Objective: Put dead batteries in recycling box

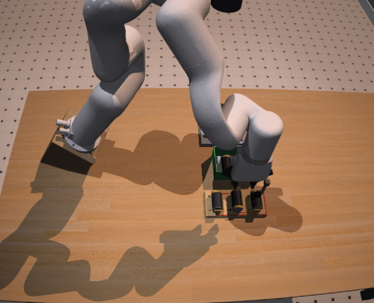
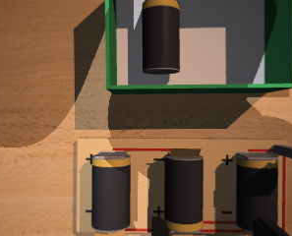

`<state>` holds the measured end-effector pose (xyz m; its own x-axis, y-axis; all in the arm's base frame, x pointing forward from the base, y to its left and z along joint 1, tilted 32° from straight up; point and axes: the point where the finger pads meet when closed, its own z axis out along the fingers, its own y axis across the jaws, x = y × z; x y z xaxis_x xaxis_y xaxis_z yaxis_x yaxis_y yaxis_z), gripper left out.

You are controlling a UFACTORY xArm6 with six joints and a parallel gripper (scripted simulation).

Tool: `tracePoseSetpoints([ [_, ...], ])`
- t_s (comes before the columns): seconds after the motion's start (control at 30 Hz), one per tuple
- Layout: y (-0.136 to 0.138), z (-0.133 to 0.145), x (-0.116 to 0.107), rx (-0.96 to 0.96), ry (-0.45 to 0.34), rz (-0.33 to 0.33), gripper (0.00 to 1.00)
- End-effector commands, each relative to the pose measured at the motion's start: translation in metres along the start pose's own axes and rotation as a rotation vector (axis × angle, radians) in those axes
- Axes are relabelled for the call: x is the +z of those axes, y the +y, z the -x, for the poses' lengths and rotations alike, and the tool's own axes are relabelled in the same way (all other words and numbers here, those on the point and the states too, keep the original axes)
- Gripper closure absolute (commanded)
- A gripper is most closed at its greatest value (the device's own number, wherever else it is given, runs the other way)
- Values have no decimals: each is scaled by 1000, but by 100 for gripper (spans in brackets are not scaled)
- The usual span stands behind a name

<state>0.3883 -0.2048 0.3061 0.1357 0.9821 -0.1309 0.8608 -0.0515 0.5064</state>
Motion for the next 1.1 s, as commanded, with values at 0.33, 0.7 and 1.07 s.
tracePoseSetpoints([
  [0.33, 1, 1, 33, 2, -2, 4, 49],
  [0.7, 2, 1, 68, 2, -2, 4, 49],
  [1.07, 3, 1, 68, 2, -2, 4, 49],
])
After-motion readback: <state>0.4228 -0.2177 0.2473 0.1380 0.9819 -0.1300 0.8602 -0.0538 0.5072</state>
